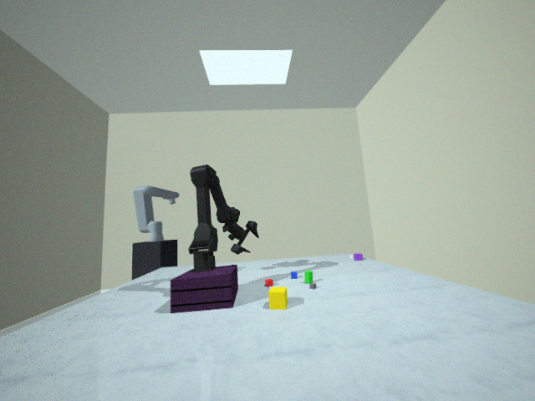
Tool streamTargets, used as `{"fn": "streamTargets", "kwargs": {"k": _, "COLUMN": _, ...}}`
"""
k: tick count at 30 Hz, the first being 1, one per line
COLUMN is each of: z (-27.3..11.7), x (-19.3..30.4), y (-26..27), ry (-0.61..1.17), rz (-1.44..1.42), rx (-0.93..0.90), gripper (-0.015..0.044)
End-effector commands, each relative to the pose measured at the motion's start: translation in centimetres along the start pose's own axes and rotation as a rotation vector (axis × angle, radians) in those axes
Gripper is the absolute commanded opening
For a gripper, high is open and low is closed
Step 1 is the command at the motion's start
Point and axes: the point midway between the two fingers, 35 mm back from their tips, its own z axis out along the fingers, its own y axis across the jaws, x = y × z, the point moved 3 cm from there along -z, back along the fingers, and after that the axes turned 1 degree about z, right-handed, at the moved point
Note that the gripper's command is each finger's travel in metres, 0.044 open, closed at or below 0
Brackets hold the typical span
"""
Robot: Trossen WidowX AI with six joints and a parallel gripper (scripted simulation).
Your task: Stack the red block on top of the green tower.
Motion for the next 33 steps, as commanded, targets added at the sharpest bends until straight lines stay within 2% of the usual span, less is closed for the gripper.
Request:
{"fn": "streamTargets", "kwargs": {"k": 1, "z": 0.8, "x": 2.4, "y": -0.3, "ry": 0.067, "rz": 0.082, "rx": -0.051, "gripper": 0.044}}
{"fn": "streamTargets", "kwargs": {"k": 16, "z": 1.2, "x": 14.1, "y": -0.2, "ry": 0.399, "rz": 0.538, "rx": -0.266, "gripper": 0.044}}
{"fn": "streamTargets", "kwargs": {"k": 33, "z": -3.7, "x": 24.3, "y": 2.0, "ry": 0.763, "rz": 1.192, "rx": -0.449, "gripper": 0.044}}
